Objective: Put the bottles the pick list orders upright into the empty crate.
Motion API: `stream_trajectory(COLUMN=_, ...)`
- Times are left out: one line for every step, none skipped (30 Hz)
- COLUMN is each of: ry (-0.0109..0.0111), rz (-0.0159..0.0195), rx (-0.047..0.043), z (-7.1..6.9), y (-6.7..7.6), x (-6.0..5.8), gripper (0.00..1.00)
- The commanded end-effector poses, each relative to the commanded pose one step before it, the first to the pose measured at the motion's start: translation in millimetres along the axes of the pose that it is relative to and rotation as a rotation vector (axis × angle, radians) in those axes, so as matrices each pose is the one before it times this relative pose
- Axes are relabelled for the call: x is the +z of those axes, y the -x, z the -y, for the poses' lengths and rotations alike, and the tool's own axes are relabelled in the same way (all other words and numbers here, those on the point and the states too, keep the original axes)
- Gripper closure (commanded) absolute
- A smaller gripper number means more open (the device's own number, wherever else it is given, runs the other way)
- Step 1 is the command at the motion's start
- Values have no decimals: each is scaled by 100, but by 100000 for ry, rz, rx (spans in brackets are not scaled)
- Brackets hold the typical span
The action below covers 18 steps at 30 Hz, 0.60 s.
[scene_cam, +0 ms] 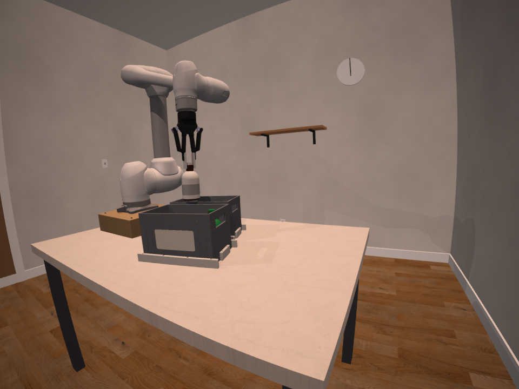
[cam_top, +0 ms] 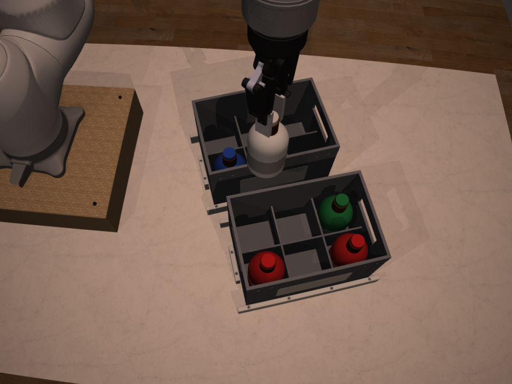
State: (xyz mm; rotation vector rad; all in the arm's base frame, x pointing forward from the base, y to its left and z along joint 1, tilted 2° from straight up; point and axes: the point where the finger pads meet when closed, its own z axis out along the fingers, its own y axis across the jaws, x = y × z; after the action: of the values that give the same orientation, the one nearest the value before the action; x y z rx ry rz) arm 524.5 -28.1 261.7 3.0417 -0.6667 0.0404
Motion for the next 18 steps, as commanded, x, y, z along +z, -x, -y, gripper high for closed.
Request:
stream_trajectory(ry=-8, rz=-2, rx=8, z=313, y=131, x=-6, gripper=100)
stream_trajectory(ry=0, rz=0, rx=0, z=0, y=0, x=0, gripper=100)
stream_trajectory(ry=0, rz=0, rx=0, z=185, y=77, x=0, gripper=100)
stream_trajectory(ry=0, rz=0, rx=0, z=185, y=77, x=0, gripper=100)
stream_trajectory(ry=0, rz=0, rx=0, z=185, y=77, x=0, gripper=100)
stream_trajectory(ry=0, rz=0, rx=0, z=185, y=77, x=0, gripper=100)
stream_trajectory(ry=0, rz=0, rx=0, z=185, y=77, x=0, gripper=100)
stream_trajectory(ry=0, rz=0, rx=0, z=185, y=77, x=0, gripper=100)
stream_trajectory(ry=0, rz=0, rx=0, z=185, y=77, x=0, gripper=100)
stream_trajectory(ry=0, rz=0, rx=0, z=185, y=77, x=0, gripper=100)
stream_trajectory(ry=0, rz=0, rx=0, z=185, y=77, x=0, gripper=100)
stream_trajectory(ry=0, rz=0, rx=0, z=185, y=77, x=0, gripper=100)
stream_trajectory(ry=0, rz=0, rx=0, z=185, y=77, x=0, gripper=100)
stream_trajectory(ry=0, rz=0, rx=0, z=185, y=77, x=0, gripper=100)
stream_trajectory(ry=0, rz=0, rx=0, z=185, y=77, x=0, gripper=100)
stream_trajectory(ry=0, rz=0, rx=0, z=185, y=77, x=0, gripper=100)
stream_trajectory(ry=0, rz=0, rx=0, z=185, y=77, x=0, gripper=100)
stream_trajectory(ry=0, rz=0, rx=0, z=0, y=0, x=0, gripper=100)
